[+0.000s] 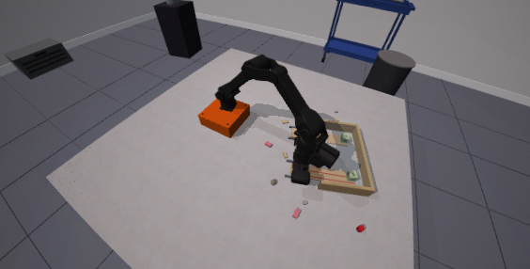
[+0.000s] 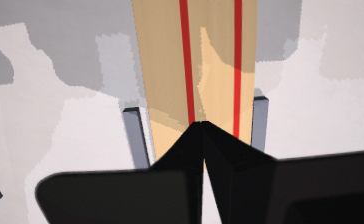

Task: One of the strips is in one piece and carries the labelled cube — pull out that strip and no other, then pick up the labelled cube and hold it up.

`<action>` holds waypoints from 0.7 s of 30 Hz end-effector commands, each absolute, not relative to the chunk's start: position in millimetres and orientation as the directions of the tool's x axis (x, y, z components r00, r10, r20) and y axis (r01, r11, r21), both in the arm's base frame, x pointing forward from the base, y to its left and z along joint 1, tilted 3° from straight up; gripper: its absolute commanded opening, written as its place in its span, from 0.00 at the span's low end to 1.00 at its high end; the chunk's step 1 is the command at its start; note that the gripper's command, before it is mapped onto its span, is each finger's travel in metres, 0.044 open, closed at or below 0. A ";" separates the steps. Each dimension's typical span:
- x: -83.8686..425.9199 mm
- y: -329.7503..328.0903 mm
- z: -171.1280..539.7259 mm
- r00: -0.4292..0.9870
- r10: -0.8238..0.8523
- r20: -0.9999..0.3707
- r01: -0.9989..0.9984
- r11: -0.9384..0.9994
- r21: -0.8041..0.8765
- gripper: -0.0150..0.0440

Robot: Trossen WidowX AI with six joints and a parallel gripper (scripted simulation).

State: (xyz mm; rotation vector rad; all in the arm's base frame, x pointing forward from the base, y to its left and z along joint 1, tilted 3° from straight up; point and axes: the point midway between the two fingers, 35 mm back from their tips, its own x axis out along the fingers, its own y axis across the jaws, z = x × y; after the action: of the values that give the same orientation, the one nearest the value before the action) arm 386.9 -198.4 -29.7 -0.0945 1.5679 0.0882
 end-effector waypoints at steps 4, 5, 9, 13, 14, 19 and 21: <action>387.8 -199.5 -33.5 -0.001 -0.007 -1.000 -0.120 0.993 -0.006 0.25; 387.9 -199.5 -33.6 -0.001 -0.007 -1.000 -0.120 0.993 -0.006 0.25; 388.3 -199.7 -33.9 -0.001 -0.007 -1.000 -0.120 0.993 -0.006 0.25; 385.0 -200.1 -34.0 -0.001 -0.007 -1.000 -0.120 0.993 -0.006 0.25; 383.4 -200.3 -34.1 -0.001 -0.007 -1.000 -0.120 0.993 -0.006 0.25; 375.6 -201.0 -34.4 -0.002 -0.007 -1.000 -0.120 0.993 -0.006 0.25; 372.4 -201.4 -34.6 -0.002 -0.007 -1.000 -0.120 0.993 -0.006 0.25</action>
State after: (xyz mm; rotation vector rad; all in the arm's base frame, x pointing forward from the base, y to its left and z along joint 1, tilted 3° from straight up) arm 381.7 -199.5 -29.1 -0.1030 1.5539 0.0888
